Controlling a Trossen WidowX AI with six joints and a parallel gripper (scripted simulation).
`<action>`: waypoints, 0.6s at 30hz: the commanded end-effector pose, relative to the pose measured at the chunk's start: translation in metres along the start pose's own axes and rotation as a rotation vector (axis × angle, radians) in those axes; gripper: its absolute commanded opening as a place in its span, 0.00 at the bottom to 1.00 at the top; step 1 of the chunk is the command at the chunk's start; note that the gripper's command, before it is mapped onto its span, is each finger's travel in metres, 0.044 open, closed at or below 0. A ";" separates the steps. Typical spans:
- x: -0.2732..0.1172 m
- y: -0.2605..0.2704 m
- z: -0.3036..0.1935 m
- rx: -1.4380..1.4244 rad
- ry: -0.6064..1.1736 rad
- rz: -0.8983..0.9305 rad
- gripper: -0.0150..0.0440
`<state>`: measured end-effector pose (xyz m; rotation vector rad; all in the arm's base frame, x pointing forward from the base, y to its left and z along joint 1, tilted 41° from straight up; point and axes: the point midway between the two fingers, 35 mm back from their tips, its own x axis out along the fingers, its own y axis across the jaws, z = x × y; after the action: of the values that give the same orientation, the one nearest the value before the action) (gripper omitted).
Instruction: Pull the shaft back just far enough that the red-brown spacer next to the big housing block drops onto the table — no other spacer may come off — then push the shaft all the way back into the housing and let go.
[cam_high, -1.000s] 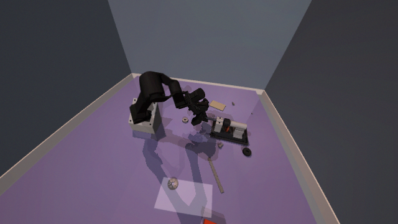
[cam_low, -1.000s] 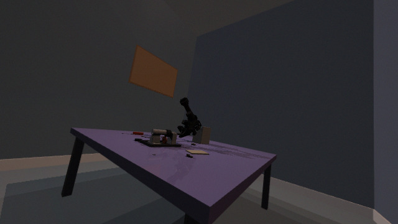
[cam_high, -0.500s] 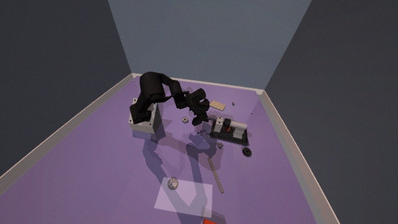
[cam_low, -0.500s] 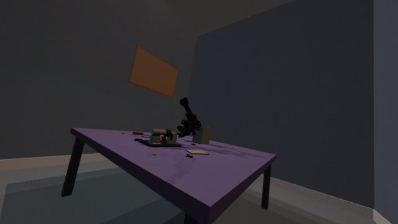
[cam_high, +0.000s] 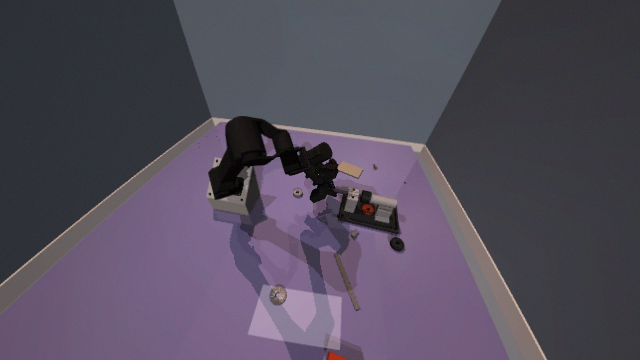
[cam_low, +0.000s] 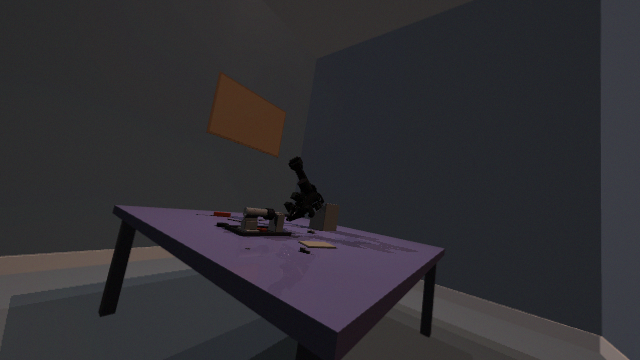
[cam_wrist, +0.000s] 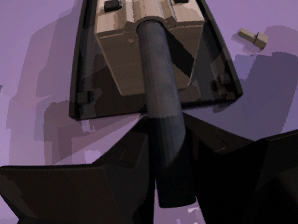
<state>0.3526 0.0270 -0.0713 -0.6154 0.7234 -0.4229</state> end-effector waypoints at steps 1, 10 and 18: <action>0.001 0.000 0.002 0.001 -0.002 -0.001 0.25; 0.003 0.000 0.004 0.001 -0.002 -0.001 0.25; 0.005 0.000 0.006 0.001 -0.002 -0.001 0.25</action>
<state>0.3575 0.0263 -0.0710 -0.6155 0.7238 -0.4218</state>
